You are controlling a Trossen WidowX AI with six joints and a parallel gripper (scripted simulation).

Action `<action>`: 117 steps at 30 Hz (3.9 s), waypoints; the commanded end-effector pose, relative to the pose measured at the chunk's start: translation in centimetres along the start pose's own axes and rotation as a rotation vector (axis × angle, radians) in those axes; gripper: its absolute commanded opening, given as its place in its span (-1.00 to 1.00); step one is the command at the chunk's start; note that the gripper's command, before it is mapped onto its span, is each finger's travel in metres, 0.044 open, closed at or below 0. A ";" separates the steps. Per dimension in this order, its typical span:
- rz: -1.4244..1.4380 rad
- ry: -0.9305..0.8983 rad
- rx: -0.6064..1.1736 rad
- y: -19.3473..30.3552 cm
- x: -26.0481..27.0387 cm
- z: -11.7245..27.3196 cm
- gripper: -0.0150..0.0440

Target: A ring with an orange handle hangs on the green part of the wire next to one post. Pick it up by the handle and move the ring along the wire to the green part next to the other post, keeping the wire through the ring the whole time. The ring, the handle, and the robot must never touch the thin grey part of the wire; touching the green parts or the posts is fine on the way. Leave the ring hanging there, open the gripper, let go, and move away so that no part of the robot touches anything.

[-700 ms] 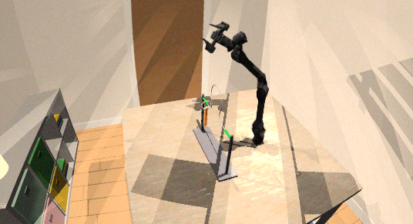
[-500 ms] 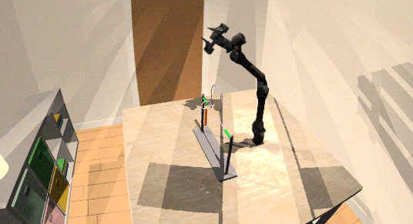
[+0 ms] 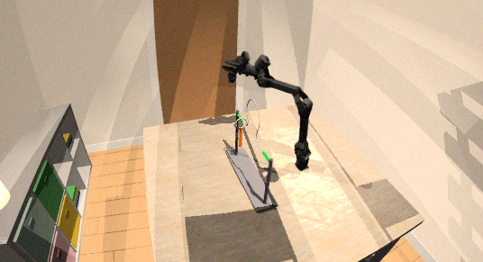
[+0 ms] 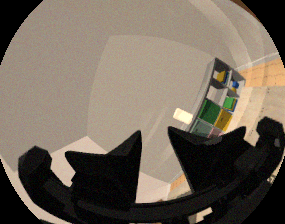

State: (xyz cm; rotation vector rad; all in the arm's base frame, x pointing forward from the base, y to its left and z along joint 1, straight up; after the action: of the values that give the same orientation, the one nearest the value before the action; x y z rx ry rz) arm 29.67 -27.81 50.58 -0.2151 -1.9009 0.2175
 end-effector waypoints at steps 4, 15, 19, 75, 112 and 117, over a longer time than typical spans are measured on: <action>0.138 0.081 0.004 -0.6 -7.0 2.2 0.05; 0.382 0.195 0.038 0.8 -17.4 7.6 0.05; 0.466 0.230 0.059 2.0 -20.6 9.9 0.05; 1.070 0.325 0.295 20.9 -28.5 20.9 0.05; 1.071 0.325 0.295 21.2 -30.5 15.9 0.05; 1.071 0.323 0.293 21.4 -30.8 15.2 0.05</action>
State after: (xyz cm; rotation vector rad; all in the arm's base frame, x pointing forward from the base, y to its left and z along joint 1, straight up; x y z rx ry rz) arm 25.95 -15.57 12.17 -0.9931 -1.2486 1.1002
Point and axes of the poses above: the point midway between the two fingers, 35 mm back from their tips, its own z axis back along the fingers, its own x axis across the jaws, y = z × x, the point moved 4 cm from there along z, back along the fingers, and after that the axes turned 13 degrees about -z, right-handed, at the moved point
